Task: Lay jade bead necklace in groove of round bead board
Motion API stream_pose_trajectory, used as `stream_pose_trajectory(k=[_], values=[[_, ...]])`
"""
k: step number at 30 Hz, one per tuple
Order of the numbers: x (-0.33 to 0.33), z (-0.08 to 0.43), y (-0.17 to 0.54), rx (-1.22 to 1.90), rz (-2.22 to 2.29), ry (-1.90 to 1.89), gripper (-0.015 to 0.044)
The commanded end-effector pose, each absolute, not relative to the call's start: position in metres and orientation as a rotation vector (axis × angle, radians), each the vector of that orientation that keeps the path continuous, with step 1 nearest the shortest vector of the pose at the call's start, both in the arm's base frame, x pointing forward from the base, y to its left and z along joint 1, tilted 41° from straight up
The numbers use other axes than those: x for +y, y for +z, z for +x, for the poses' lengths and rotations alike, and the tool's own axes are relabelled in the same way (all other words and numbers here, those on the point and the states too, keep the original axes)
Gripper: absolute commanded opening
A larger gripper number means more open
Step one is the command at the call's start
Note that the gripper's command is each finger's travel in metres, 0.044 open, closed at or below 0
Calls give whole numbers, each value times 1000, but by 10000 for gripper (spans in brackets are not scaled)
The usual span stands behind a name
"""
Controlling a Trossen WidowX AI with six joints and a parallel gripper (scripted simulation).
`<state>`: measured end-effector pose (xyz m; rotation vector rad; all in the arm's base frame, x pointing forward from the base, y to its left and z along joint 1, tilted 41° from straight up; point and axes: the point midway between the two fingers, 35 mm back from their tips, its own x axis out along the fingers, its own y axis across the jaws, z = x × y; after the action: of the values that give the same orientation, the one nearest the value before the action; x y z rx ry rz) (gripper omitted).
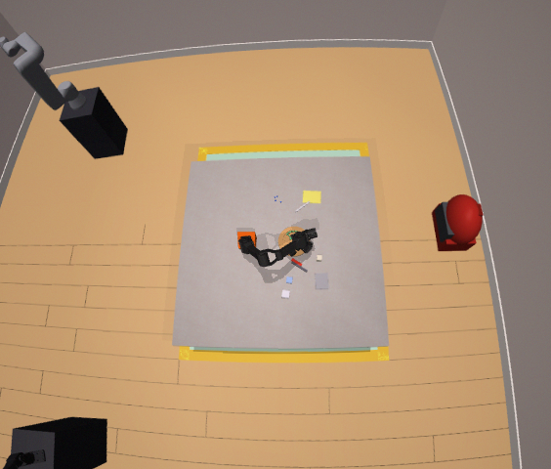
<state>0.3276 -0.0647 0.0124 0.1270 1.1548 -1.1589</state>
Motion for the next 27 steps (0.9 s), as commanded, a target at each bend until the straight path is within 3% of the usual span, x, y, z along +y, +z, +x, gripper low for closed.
stream_pose_trajectory(k=[1, 27], values=[[-65, 328, 13, 1155, 127, -1159, 0], [-63, 326, 19, 1159, 116, -1156, 0]])
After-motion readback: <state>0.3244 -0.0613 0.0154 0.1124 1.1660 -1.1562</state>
